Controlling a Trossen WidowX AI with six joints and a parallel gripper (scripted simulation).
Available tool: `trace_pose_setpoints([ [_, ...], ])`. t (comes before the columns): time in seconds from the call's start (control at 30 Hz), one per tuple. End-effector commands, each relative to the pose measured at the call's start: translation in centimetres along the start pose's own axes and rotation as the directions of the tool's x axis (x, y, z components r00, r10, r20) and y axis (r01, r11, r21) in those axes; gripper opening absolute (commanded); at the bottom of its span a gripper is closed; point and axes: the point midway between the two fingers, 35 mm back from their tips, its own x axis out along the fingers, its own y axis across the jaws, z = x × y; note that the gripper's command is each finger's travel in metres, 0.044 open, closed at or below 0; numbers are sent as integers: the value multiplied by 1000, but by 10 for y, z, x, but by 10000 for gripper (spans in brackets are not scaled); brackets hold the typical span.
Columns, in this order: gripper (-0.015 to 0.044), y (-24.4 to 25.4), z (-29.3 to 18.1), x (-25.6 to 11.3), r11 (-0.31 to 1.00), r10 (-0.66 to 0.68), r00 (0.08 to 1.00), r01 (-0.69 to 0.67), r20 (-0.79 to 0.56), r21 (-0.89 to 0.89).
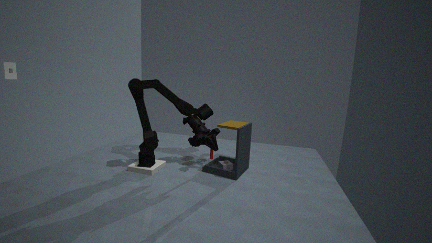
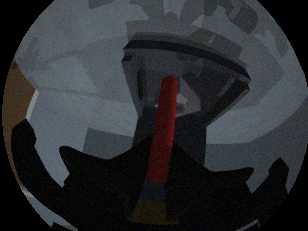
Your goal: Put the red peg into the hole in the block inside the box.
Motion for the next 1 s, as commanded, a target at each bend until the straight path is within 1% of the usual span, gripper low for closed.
trace_pose_setpoints([
  [0.0, 0, -9, -2, -2, 1000, -8, 1000, 8, -13, 7],
  [0.2, 0, -18, -1, -1, 1000, -14, 1000, 14, -17, 3],
  [0.63, 0, -21, -23, 23, 1000, -15, 1000, 15, -20, 2],
  [0.97, 0, -19, -26, 27, 1000, -15, 1000, 15, -20, 2],
])
